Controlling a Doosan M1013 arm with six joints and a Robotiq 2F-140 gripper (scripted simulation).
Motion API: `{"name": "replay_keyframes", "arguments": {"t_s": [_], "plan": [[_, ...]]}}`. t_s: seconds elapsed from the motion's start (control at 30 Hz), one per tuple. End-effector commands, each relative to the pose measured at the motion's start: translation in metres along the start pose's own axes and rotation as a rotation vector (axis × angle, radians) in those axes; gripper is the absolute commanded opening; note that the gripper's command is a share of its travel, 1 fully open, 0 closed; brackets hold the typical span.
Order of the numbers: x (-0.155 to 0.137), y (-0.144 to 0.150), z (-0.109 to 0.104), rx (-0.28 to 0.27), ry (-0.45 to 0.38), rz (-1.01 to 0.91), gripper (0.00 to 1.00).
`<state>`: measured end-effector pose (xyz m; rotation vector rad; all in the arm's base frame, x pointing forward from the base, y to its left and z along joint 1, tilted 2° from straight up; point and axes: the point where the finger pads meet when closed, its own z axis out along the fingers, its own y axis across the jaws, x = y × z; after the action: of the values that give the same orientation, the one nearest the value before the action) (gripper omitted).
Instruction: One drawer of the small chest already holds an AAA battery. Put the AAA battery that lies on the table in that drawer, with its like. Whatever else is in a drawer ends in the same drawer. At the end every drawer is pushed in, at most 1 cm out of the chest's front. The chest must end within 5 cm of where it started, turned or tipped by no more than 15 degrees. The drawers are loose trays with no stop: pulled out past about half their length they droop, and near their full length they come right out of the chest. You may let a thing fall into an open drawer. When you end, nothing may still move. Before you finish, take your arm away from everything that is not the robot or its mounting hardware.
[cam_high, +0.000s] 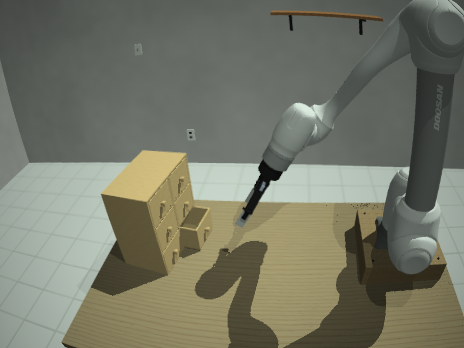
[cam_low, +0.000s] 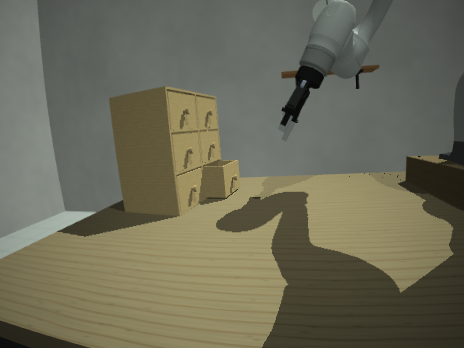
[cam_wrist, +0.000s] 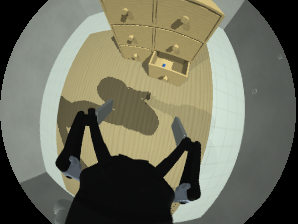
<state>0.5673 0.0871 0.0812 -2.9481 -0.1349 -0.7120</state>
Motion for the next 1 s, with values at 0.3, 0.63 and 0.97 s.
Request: {"name": "replay_keyframes", "arguments": {"t_s": [0.3,0.63,0.97], "plan": [[0.0070,-0.0030,-0.0061,-0.122,-0.321,0.034,1.00],[0.0086,-0.0034,-0.0091,-0.121,-0.427,0.040,1.00],[0.0096,-0.0036,-0.0110,-0.120,-0.489,0.044,1.00]]}}
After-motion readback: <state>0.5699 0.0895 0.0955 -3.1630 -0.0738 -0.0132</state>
